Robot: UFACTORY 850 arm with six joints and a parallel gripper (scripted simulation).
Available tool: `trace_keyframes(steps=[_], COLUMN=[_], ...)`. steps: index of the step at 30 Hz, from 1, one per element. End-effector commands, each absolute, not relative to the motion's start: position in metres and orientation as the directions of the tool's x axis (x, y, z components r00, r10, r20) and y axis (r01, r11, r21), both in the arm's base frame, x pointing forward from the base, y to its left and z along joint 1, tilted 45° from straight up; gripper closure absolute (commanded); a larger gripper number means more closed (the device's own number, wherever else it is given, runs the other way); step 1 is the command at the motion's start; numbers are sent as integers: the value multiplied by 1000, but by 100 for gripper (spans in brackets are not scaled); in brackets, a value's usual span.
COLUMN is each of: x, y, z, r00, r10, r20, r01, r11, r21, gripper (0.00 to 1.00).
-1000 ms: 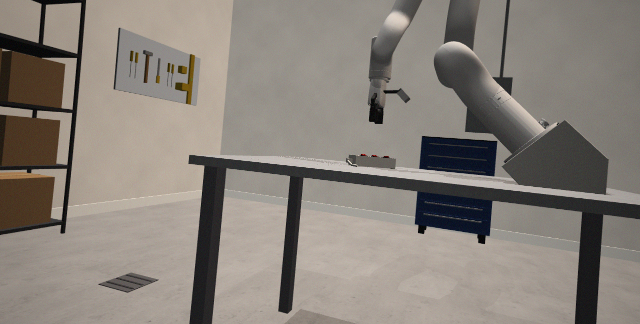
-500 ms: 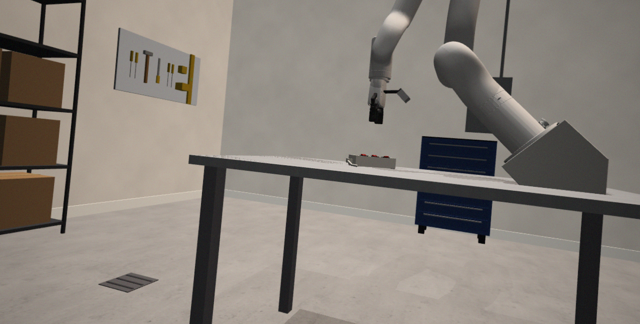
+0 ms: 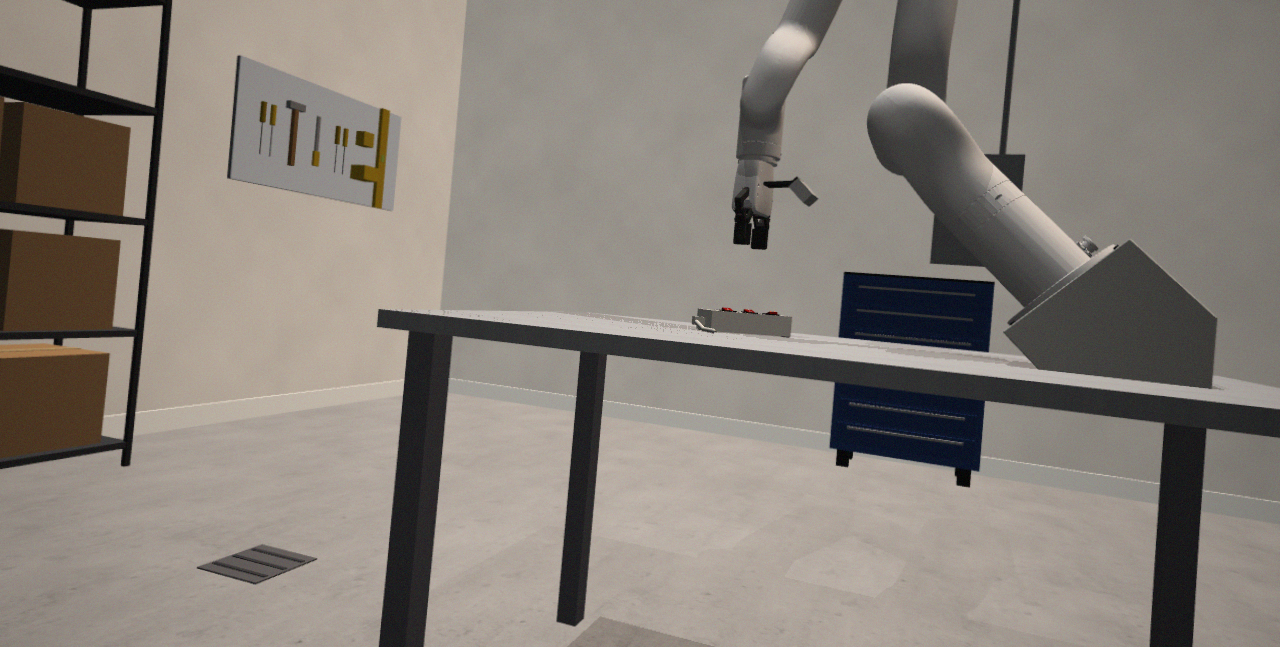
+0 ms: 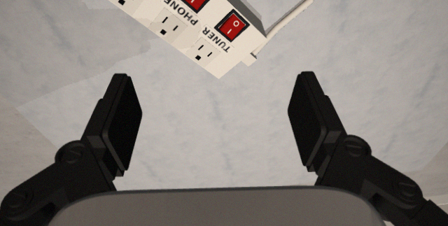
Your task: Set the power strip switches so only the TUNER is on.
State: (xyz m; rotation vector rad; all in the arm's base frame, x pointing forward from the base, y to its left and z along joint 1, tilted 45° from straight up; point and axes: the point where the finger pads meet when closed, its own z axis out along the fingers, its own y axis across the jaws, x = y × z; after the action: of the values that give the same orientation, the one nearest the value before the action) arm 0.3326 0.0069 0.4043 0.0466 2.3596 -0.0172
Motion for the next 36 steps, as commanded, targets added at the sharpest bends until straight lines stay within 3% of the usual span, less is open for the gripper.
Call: trace_keyframes(steps=[1,8,20,23,24,36], x=[338,346,371,373,375,394], y=[7,6,8,8,8,13], z=[404,403,397,397,396,388], r00=[-686,-609,-305,-275,-177,198], r10=[213,472,893,914,963,957], r20=[-696,-638,-332,-299,-203,213], r01=[177,360,632,645,678,666], r11=[976,881,451,406,269,-291], r21=[124,307,630,647,684,687], gripper=[0,0,0,0,0,0])
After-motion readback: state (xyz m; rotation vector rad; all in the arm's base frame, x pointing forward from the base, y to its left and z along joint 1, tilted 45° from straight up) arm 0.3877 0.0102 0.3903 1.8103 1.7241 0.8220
